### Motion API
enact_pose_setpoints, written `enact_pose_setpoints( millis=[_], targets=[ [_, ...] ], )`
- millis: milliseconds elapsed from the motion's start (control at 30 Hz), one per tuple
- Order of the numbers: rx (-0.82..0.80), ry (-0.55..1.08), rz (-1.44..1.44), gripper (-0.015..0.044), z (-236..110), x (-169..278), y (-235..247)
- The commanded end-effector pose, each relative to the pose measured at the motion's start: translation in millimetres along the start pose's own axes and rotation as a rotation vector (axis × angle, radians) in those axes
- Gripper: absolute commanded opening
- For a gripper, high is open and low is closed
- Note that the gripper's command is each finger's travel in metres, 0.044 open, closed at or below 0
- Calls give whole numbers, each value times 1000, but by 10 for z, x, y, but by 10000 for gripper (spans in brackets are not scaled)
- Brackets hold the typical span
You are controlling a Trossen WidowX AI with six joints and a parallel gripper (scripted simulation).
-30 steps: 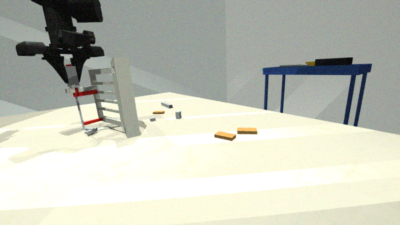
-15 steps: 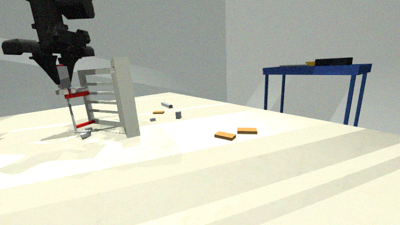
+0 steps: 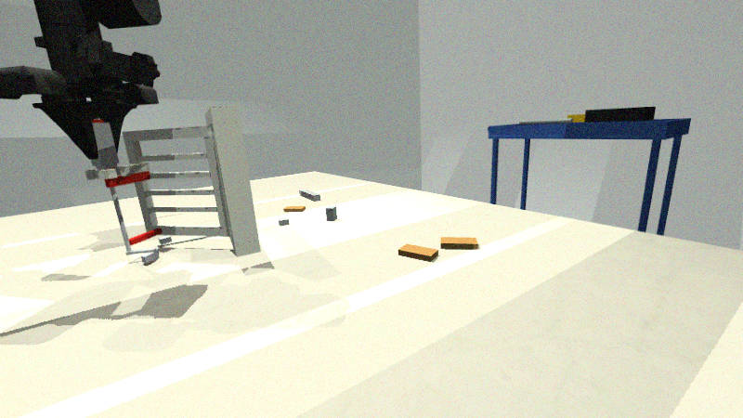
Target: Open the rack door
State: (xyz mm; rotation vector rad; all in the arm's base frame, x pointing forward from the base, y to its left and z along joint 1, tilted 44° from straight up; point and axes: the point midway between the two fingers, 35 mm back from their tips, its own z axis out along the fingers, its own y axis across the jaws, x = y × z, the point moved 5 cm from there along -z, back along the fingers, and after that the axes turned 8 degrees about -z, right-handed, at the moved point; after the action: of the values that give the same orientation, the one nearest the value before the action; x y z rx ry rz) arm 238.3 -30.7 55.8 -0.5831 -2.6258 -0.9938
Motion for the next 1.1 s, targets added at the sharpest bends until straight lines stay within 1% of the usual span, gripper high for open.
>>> enact_pose_setpoints(
  millis=[0,1067],
  targets=[
    [-2,-4,-83,20,4,-15,-70],
    [3,-6,-560,20,0,-262,-692]
  ],
)
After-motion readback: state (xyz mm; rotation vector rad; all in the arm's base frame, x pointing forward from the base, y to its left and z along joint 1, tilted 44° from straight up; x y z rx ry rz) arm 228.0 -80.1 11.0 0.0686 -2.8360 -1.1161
